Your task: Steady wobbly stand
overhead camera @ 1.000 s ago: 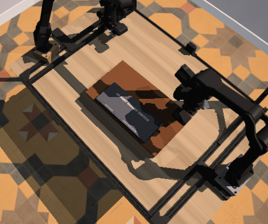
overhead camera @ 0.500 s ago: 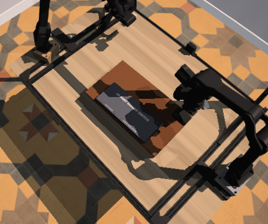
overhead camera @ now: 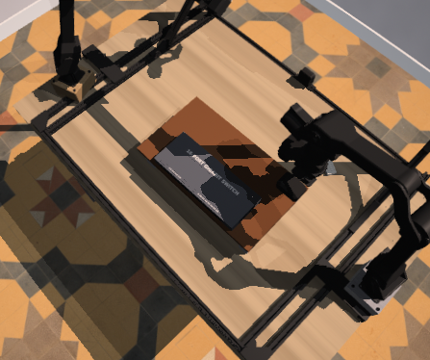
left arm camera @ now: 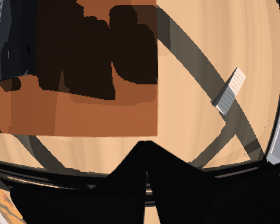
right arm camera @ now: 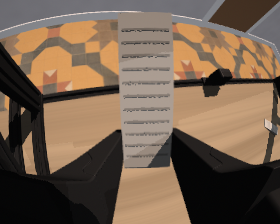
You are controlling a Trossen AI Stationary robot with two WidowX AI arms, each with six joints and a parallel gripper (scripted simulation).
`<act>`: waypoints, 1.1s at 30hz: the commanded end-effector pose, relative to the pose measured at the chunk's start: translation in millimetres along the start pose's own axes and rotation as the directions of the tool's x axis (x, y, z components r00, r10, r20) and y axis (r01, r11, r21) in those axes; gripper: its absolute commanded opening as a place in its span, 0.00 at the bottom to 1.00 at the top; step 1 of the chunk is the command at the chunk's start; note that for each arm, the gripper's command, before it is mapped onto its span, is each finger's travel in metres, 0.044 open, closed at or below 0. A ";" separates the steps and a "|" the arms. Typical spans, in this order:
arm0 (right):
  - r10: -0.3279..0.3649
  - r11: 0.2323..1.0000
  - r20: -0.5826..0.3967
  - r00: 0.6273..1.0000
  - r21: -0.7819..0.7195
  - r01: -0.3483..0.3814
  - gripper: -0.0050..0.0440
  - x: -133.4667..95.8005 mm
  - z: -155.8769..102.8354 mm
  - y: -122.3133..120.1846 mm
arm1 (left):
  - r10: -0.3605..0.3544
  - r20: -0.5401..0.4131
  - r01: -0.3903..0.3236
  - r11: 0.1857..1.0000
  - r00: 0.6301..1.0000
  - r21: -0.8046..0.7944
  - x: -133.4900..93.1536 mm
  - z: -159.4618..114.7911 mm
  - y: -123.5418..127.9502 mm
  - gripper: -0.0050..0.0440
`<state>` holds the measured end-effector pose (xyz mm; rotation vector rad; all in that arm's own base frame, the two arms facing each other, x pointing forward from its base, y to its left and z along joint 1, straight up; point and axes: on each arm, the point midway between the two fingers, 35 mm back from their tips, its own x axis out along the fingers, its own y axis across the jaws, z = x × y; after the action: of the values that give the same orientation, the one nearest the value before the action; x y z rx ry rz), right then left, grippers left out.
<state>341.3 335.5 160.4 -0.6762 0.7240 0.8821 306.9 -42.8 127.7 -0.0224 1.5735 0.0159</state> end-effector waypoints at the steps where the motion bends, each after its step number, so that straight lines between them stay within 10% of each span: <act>1: -0.090 0.996 0.195 0.977 0.045 0.083 0.10 -37.7 50.4 -26.8 | 0.000 0.000 0.000 1.000 1.000 0.000 0.0 0.0 0.0 0.10; 10: -0.112 0.993 0.257 0.960 0.058 0.100 0.10 -52.2 63.7 -32.1 | 0.000 0.000 0.000 1.000 1.000 0.000 0.0 0.0 0.0 0.10; 20: -0.241 0.970 0.588 0.772 0.159 0.181 0.10 -150.7 144.6 -62.9 | 0.000 0.000 0.000 1.000 1.000 0.000 0.0 0.0 0.0 0.10; 27: -0.237 0.971 0.578 0.781 0.153 0.181 0.10 -148.3 139.2 -60.9 | 0.000 0.000 0.000 1.000 1.000 0.000 0.0 0.0 0.0 0.10; 33: -0.295 0.956 0.728 0.619 0.216 0.201 0.10 -217.4 173.8 -73.7 | 0.000 0.000 0.000 1.000 1.000 0.000 0.0 0.0 0.0 0.10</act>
<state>366.0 349.4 391.6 -0.3097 0.0466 0.7780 306.9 -42.8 127.7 -0.0224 1.5735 0.0159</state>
